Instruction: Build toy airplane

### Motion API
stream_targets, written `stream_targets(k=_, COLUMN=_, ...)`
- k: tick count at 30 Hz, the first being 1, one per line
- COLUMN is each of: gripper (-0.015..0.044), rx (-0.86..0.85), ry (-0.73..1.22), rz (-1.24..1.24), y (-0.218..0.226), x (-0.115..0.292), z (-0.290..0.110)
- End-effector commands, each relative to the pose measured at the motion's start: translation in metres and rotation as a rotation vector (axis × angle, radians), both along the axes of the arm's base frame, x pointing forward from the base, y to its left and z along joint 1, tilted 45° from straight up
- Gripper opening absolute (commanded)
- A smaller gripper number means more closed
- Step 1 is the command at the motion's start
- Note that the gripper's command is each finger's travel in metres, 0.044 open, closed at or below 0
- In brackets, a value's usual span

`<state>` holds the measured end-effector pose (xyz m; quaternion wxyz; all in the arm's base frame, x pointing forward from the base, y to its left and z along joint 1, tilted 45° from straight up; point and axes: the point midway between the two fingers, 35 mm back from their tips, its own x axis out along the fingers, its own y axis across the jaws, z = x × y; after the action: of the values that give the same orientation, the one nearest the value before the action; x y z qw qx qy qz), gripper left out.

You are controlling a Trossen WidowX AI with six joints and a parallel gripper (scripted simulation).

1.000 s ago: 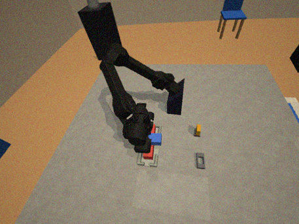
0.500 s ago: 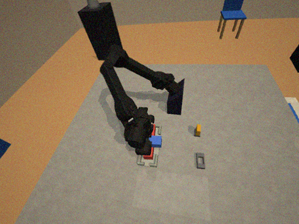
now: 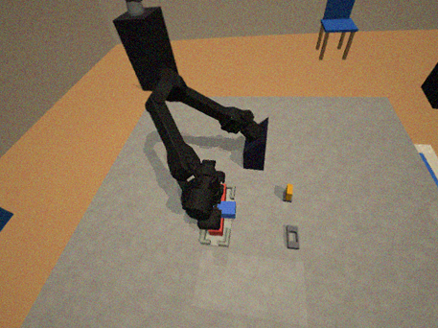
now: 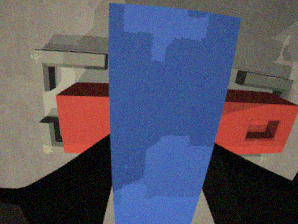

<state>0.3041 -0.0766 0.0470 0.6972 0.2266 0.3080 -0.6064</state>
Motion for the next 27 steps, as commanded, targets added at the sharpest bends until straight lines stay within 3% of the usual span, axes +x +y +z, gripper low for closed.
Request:
stream_targets(k=1, gripper=0.0052, rx=0.0, ry=-0.001, rz=-0.001, y=0.0, x=0.0, z=0.0)
stream_targets(k=16, gripper=0.044, rx=0.0, ry=-0.001, rz=-0.001, y=0.0, x=0.0, z=0.0)
stream_targets(k=24, gripper=0.044, rx=0.001, ry=-0.001, rz=-0.001, y=0.002, x=0.0, z=0.002)
stream_targets(k=27, gripper=0.044, rx=0.006, ry=0.003, rz=0.002, y=0.031, x=0.0, z=0.028)
